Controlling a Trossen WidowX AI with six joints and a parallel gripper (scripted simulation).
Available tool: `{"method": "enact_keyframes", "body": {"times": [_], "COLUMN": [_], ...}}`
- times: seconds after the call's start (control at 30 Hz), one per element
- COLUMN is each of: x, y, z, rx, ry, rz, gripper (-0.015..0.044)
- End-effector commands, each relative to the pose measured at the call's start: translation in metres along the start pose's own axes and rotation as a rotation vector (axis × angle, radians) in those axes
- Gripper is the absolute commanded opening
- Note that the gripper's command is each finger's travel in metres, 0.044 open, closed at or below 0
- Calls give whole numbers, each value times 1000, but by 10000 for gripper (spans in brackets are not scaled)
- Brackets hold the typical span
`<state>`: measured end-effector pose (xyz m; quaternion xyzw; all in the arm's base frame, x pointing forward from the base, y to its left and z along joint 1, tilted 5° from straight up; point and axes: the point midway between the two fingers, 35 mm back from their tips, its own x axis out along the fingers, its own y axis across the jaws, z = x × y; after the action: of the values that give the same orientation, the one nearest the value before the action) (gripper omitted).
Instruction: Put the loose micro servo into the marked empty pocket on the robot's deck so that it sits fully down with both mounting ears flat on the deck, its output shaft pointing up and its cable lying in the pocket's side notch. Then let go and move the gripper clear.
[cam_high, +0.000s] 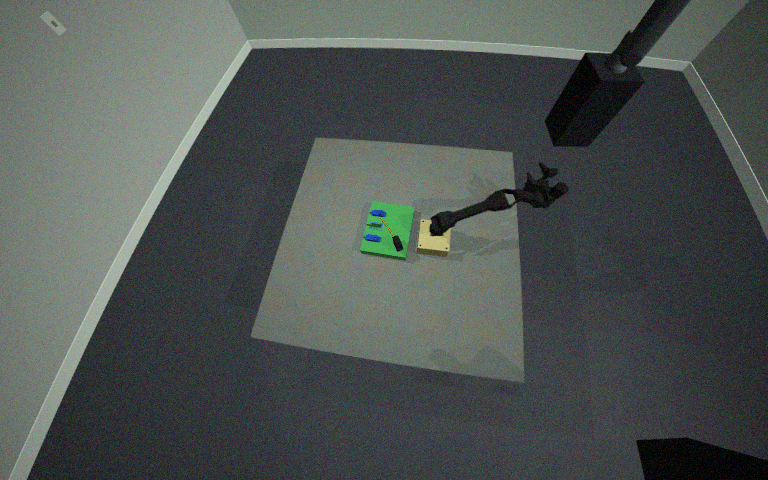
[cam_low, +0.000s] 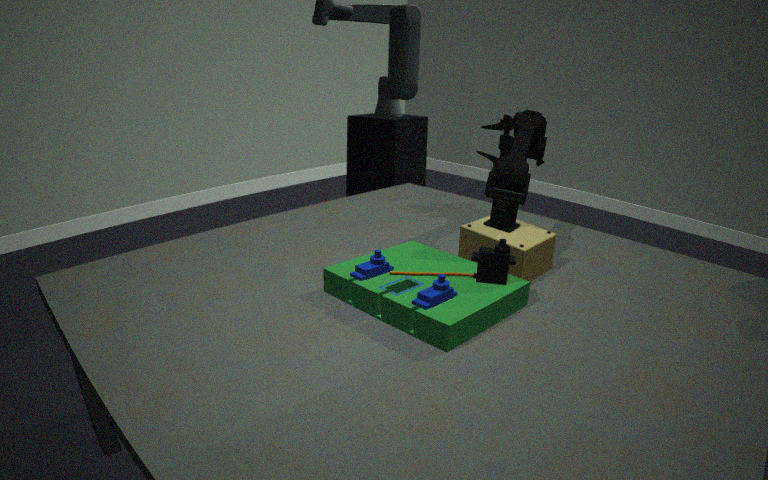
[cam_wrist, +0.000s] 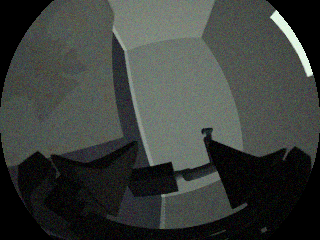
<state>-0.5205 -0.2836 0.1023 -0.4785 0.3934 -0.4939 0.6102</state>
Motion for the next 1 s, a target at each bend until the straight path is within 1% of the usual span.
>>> {"method": "enact_keyframes", "body": {"times": [0.0, 0.03, 0.17, 0.33, 0.5, 0.7, 0.9, 0.97], "x": [1, 4, 14, 18, 28, 55, 66, 76], "y": [-1, -2, -5, -9, -10, -7, -2, -2], "z": [0, 0, 3, 3, 4, 13, 17, 22], "rx": [0, 6, 17, 35, 78, 144, 200, 227], "ry": [3, 4, 11, 32, 71, 64, 78, 68], "rz": [0, 1, 5, 5, 10, 26, 35, 42], "gripper": [426, 440, 440, 440, 440, 440, 440, 440]}}
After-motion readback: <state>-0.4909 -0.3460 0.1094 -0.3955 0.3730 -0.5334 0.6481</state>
